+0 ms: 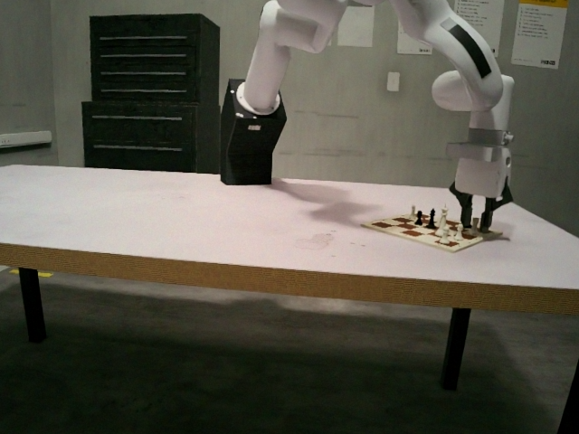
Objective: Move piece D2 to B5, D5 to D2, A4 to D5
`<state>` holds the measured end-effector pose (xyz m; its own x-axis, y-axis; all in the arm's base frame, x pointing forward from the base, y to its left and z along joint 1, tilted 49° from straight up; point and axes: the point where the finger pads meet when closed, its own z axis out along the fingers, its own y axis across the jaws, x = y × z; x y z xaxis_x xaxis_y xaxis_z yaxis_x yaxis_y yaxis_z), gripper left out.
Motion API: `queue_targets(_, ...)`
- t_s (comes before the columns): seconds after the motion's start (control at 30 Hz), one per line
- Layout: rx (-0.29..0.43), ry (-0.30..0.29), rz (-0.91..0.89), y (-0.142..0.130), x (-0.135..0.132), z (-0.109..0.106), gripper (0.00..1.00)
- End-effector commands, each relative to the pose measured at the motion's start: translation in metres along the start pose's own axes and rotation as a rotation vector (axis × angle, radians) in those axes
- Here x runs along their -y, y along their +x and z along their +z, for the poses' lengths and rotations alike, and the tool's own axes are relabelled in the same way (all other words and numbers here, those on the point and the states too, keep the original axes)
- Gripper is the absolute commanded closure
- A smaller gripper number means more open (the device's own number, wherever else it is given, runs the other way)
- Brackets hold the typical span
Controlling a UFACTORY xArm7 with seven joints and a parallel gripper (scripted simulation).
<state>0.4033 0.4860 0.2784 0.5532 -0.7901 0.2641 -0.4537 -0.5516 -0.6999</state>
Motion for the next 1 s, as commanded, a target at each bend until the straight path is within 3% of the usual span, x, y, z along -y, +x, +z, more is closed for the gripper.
queue_targets(0.0,0.002,0.004,-0.001,-0.001,0.002,-0.013,0.61)
queue_targets(0.13,0.002,0.004,-0.001,-0.001,0.002,-0.020,0.61)
queue_targets(0.63,0.002,0.004,-0.001,-0.001,0.001,-0.082,0.61)
queue_targets(0.93,0.002,0.004,-0.001,-0.001,0.001,-0.089,0.61)
queue_targets(0.97,0.002,0.004,-0.001,-0.001,0.001,-0.089,0.00)
